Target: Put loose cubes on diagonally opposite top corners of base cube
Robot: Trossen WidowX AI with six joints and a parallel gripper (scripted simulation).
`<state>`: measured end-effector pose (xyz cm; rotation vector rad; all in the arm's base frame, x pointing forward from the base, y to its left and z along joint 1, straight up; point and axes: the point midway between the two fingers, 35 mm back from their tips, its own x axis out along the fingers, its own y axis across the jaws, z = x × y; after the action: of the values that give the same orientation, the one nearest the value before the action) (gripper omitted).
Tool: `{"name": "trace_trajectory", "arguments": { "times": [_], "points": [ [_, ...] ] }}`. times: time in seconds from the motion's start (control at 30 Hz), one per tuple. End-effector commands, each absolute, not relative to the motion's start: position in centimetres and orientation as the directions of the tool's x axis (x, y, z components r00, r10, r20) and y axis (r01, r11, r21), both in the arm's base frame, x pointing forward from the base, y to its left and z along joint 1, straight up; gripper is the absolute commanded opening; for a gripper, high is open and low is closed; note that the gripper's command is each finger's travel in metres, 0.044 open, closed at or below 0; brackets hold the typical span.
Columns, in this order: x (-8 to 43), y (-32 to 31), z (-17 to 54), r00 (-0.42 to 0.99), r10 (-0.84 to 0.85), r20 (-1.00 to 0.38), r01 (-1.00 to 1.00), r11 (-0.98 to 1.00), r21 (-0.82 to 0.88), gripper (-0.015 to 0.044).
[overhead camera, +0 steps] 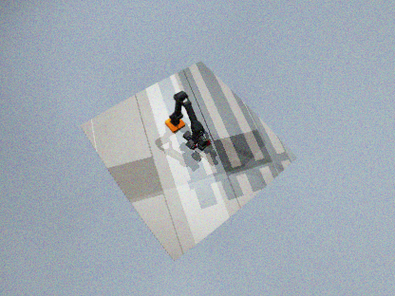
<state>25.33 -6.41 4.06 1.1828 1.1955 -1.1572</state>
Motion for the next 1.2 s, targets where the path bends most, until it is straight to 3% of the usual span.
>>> {"name": "trace_trajectory", "arguments": {
  "times": [0.0,0.2,0.4,1.17],
  "points": [
    [25.2,-6.4,3.3,0.028,-0.008,-1.0,0.999,0.039,0.027,0.0265],
    [25.2,-6.4,2.5,0.028,-0.008,-1.0,0.999,0.039,0.027,0.0265],
    [25.2,-6.4,2.5,0.028,-0.008,-1.0,0.999,0.039,0.027,0.0107],
    [25.7,-6.5,8.2,0.028,-0.009,-1.0,0.999,0.039,0.028,0.0105]
  ]
}}
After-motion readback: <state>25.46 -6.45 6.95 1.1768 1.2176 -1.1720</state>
